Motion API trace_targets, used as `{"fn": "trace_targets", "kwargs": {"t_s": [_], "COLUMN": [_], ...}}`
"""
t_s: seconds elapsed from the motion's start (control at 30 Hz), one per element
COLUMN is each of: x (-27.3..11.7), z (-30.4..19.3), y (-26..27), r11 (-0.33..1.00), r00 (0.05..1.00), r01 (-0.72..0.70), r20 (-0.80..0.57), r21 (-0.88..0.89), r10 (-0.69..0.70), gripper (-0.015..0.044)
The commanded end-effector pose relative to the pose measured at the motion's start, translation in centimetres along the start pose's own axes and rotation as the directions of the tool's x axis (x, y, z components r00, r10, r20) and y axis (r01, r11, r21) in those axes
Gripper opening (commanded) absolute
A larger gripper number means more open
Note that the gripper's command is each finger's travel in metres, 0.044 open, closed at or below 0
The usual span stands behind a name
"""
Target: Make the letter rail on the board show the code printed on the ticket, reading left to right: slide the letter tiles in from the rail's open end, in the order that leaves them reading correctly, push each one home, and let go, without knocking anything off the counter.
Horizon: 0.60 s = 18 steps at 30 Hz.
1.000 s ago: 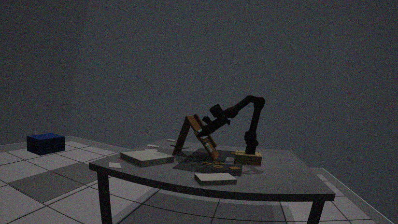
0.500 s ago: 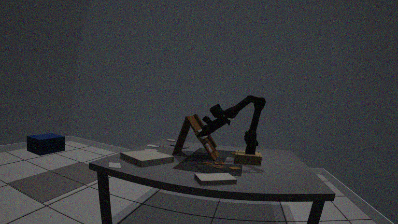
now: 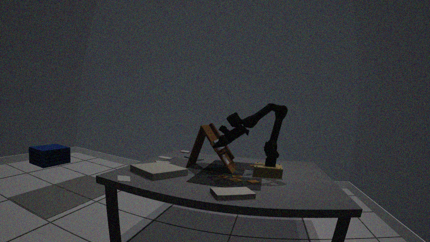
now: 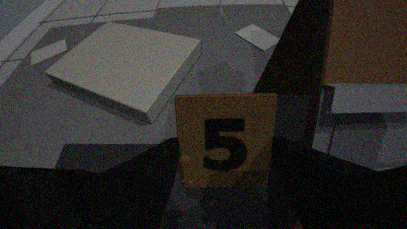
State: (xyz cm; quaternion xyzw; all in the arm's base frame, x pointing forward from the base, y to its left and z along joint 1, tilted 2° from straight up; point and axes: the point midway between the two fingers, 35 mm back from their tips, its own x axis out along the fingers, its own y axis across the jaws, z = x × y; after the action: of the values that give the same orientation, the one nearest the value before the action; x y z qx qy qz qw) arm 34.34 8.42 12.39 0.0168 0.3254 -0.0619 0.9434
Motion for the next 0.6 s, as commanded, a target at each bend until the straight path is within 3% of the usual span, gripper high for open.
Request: {"fn": "trace_targets", "kwargs": {"t_s": [0.0, 0.57], "x": [-0.01, 0.01], "z": [0.01, 0.01], "y": [-0.15, -1.01], "r11": [1.000, 1.000], "r00": [1.000, 1.000], "r01": [-0.004, -0.004], "r20": [0.001, 0.001], "r21": [-0.003, -0.004], "r10": [0.004, 0.004], "gripper": [0.0000, 0.0000]}}
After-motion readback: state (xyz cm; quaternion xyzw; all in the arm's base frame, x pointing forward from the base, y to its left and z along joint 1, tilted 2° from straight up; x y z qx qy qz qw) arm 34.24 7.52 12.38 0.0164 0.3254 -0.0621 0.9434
